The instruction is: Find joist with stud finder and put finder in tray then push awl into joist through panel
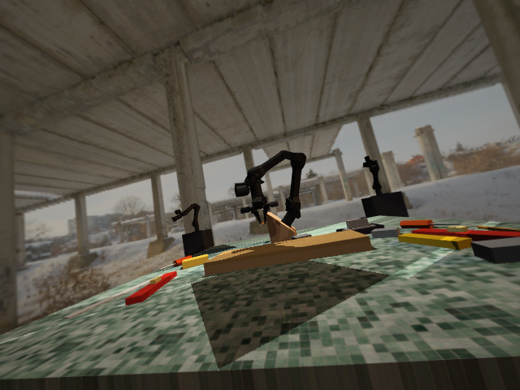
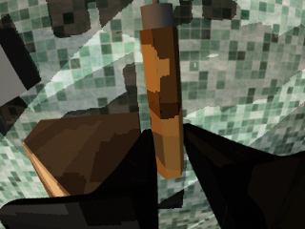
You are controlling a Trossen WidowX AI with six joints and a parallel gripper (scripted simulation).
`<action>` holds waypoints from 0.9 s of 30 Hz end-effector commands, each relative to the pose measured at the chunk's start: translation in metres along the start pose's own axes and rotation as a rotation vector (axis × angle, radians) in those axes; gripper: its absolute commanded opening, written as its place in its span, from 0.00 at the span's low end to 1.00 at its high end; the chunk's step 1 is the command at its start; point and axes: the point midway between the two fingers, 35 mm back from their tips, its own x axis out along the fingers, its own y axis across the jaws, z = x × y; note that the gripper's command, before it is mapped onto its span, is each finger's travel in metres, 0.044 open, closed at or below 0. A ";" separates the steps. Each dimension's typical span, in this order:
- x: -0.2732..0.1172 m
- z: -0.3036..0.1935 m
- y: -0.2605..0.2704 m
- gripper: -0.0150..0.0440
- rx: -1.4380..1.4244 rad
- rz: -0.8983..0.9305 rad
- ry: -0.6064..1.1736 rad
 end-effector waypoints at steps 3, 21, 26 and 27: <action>-0.009 -0.001 -0.001 0.25 -0.054 -0.038 0.029; -0.051 0.032 -0.025 0.25 -0.774 -0.595 0.536; -0.071 0.050 -0.022 0.25 -0.939 -0.748 0.693; -0.076 0.054 -0.020 0.25 -0.969 -0.779 0.724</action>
